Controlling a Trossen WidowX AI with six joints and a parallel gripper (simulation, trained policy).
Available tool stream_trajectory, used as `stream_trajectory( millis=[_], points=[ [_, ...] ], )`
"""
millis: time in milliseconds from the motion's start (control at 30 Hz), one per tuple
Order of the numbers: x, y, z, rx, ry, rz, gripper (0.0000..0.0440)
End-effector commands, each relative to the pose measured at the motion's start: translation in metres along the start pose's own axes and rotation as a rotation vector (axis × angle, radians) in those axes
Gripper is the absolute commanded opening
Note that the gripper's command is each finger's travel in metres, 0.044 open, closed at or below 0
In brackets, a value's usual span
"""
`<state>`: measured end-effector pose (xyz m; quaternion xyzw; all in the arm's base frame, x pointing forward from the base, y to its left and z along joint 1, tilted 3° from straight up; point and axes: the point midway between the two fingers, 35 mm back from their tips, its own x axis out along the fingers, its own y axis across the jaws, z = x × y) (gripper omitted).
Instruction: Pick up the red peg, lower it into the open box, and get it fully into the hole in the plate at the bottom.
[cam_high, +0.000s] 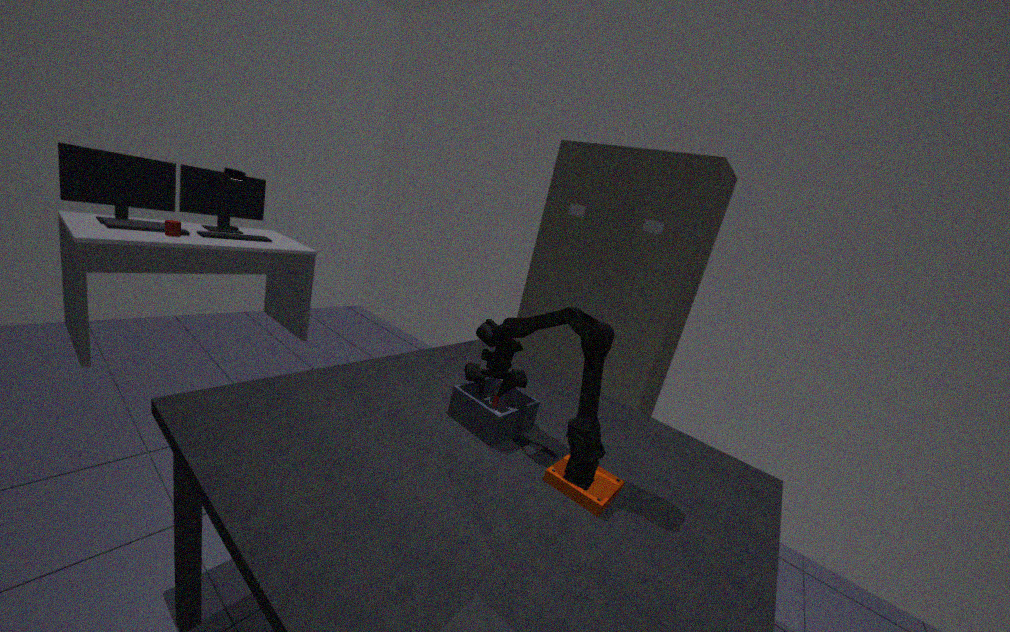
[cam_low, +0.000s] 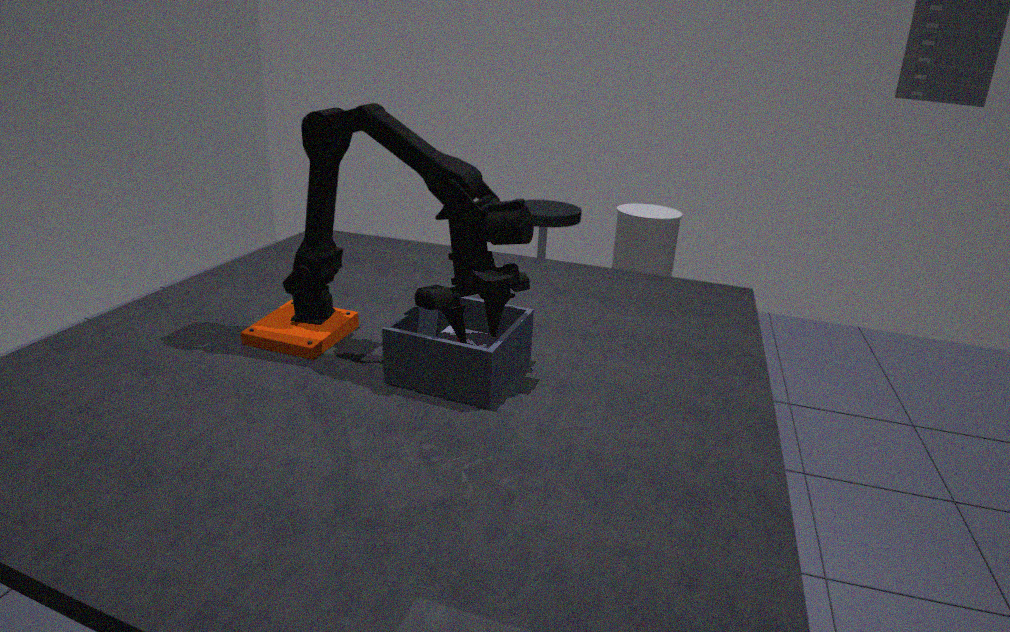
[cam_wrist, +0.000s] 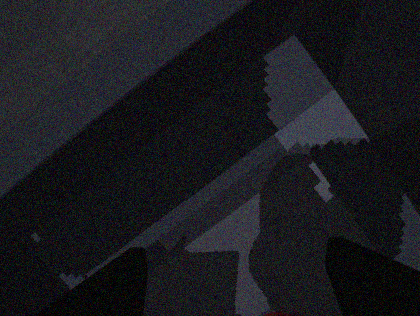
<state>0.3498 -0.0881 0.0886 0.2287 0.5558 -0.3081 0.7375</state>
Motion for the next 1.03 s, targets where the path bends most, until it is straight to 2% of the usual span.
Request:
stream_trajectory(
  millis=[0, 100, 133, 767, 1000],
  points=[
    [-0.003, 0.008, 0.008, -0.004, 0.022, 0.011, 0.0352],
    [-0.006, 0.017, 0.012, -0.006, 0.040, 0.030, 0.0431],
    [-0.008, 0.020, 0.014, -0.006, 0.045, 0.037, 0.0440],
    [-0.054, 0.080, 0.044, -0.033, 0.054, 0.191, 0.0440],
    [-0.056, 0.081, 0.051, -0.024, 0.045, 0.186, 0.0440]
  ],
)
